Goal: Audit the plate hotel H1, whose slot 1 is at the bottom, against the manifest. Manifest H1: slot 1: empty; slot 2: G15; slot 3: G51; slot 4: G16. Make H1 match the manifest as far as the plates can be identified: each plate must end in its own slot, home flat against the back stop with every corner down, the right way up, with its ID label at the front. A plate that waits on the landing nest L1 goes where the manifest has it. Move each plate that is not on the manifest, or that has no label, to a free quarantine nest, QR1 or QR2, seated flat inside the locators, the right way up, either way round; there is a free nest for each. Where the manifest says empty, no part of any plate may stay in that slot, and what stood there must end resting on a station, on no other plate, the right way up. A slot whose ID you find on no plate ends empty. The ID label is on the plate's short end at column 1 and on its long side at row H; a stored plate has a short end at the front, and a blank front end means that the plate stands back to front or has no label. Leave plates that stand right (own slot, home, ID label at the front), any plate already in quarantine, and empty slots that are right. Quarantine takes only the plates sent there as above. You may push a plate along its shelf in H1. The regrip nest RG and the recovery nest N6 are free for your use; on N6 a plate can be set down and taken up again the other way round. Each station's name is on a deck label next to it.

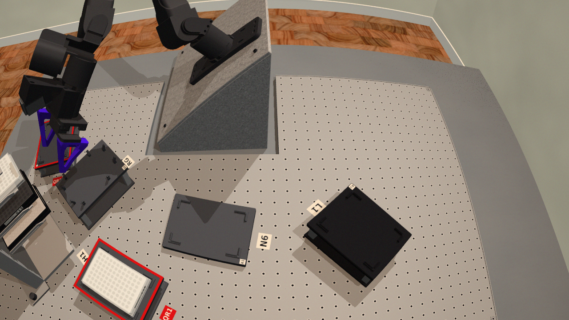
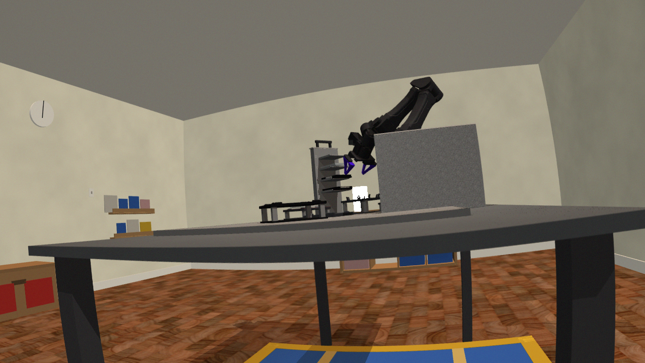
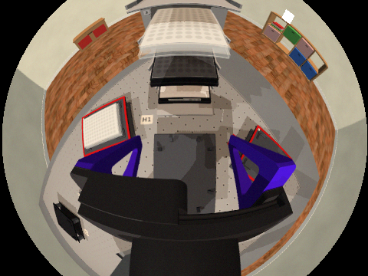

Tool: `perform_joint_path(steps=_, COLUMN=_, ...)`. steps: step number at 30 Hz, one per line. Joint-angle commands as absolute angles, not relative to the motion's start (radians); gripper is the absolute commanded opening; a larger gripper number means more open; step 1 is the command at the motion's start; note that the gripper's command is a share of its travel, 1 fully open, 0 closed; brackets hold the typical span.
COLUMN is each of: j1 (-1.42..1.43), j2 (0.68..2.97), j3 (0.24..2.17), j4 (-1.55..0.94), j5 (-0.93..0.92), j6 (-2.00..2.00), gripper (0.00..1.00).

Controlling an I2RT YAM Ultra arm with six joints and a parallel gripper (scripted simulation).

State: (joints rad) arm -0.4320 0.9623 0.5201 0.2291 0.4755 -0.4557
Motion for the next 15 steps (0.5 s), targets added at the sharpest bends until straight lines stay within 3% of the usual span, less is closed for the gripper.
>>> perform_joint_path(steps=1, j1=-0.429, j2=0.941, j3=0.511, j4=0.225, j5=0.475, j6=-0.456, gripper=1.00)
perform_joint_path(steps=15, j1=-0.472, j2=0.948, j3=0.460, j4=0.287, j5=0.433, j6=-0.466, gripper=1.00)
